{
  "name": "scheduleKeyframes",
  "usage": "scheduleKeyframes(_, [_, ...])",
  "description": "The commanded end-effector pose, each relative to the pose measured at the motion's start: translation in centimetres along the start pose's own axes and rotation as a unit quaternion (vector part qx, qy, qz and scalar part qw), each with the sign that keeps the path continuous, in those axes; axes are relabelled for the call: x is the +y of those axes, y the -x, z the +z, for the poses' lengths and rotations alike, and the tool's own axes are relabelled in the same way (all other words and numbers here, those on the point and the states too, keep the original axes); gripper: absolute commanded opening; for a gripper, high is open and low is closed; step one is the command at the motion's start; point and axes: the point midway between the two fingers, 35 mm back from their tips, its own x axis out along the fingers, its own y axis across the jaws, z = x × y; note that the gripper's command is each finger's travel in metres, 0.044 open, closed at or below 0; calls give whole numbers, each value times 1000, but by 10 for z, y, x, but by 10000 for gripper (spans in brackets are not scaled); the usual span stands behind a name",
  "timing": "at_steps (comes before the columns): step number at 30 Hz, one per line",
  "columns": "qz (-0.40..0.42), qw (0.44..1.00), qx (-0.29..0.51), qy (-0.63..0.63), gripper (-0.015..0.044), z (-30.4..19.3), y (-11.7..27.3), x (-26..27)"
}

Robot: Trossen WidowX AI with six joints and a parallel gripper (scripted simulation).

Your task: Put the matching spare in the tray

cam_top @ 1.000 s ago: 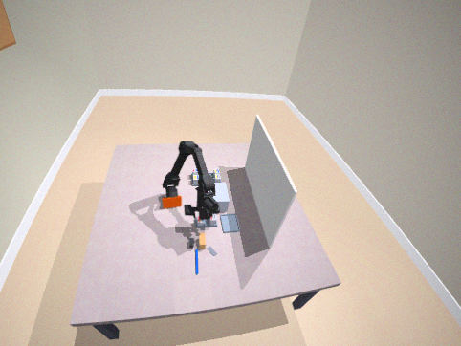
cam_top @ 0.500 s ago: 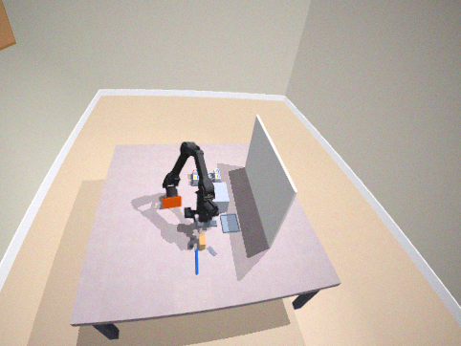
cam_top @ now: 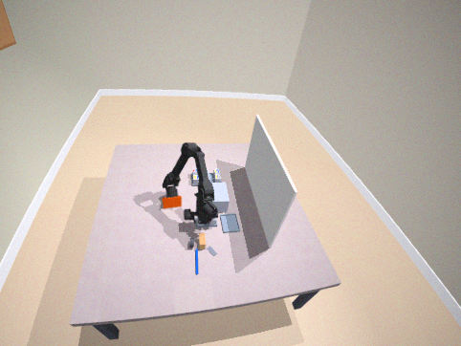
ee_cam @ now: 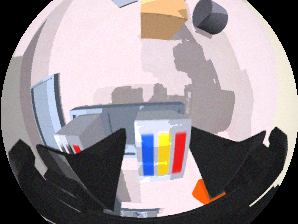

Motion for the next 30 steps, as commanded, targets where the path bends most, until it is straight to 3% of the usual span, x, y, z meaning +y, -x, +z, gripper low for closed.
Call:
scheduleKeyframes(1, [0, 1000, 0, 0, 221, 0, 0, 0])
scheduleKeyframes(4, [0, 1000, 0, 0, 142, 0, 0, 0])
scheduleKeyframes(11, [0, 1000, 0, 0, 96, 0, 0, 0])
scheduleKeyframes(15, [0, 1000, 0, 0, 0, 0, 0, 0])
scheduleKeyframes(23, [0, 1000, 0, 0, 0, 0, 1, 0])
scheduleKeyframes(30, [1, 1000, 0, -1, 0, 3, 42, 2])
